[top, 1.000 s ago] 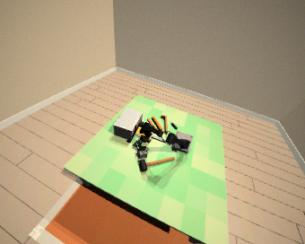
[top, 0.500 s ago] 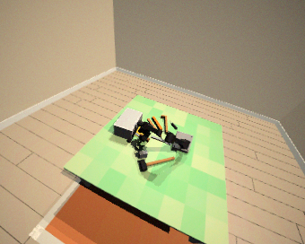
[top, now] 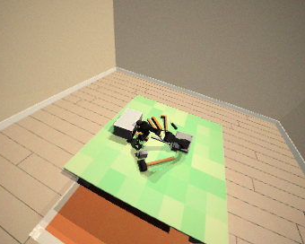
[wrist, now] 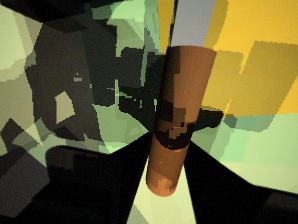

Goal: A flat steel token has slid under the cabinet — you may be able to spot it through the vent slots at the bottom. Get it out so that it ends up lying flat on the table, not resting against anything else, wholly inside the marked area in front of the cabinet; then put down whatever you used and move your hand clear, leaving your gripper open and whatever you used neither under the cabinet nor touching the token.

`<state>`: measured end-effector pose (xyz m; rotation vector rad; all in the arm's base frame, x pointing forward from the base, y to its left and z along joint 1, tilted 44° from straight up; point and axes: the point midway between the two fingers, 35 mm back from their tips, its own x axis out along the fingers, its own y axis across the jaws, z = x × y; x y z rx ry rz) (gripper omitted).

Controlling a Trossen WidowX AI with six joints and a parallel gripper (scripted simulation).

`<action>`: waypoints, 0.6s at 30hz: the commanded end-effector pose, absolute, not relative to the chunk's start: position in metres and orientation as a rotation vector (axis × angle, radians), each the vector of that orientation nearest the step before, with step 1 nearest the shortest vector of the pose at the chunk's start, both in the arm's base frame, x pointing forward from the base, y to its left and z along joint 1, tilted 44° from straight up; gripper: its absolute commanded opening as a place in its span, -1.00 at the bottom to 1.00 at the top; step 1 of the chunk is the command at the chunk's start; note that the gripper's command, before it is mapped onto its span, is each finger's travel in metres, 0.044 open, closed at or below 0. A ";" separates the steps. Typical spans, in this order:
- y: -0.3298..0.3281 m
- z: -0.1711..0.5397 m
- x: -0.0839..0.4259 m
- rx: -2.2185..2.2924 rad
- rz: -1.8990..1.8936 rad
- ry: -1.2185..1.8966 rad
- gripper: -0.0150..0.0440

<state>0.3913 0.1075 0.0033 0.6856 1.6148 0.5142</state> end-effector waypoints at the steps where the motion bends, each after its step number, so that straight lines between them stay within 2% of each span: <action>1: 0.107 0.003 0.397 0.677 0.520 1.606 -0.49; 18: 0.102 -0.005 0.405 0.676 0.519 1.605 -0.49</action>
